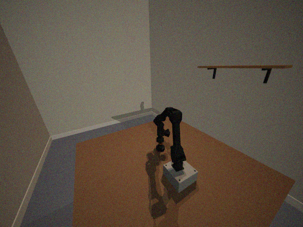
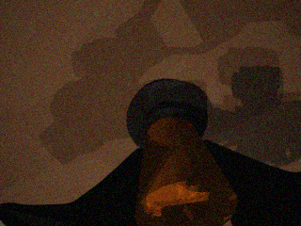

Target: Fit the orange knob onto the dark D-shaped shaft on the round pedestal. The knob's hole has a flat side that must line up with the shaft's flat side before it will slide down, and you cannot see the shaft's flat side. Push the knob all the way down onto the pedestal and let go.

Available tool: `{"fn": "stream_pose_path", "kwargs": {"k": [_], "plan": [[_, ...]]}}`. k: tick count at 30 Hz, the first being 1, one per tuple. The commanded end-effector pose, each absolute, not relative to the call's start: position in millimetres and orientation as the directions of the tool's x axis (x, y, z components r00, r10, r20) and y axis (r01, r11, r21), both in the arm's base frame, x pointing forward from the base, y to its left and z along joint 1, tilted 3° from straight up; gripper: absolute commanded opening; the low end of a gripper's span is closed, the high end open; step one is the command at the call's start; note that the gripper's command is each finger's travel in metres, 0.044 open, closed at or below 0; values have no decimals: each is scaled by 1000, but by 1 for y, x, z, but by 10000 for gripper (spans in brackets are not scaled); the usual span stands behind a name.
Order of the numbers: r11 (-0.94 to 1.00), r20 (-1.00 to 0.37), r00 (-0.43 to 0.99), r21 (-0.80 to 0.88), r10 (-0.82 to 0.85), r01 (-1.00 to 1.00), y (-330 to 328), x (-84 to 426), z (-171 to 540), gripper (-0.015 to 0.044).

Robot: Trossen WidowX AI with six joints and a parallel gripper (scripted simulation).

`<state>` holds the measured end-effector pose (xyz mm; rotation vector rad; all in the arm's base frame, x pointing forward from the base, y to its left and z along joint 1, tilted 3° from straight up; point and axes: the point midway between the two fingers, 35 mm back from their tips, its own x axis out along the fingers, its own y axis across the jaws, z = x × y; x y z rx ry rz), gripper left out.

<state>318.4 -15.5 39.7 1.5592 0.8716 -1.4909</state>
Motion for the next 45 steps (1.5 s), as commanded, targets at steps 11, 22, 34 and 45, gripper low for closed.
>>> {"fn": "stream_pose_path", "kwargs": {"k": [11, 22, 34, 45], "plan": [[-562, -997, 70, 83, -44, 823, -15, 315, 45, 0], [-630, -997, 70, 82, -44, 772, -16, 319, 42, 0], [-630, -997, 70, 82, -44, 772, -16, 317, 40, 0], [-630, -997, 70, 82, -44, 772, -15, 315, 44, 0]]}}
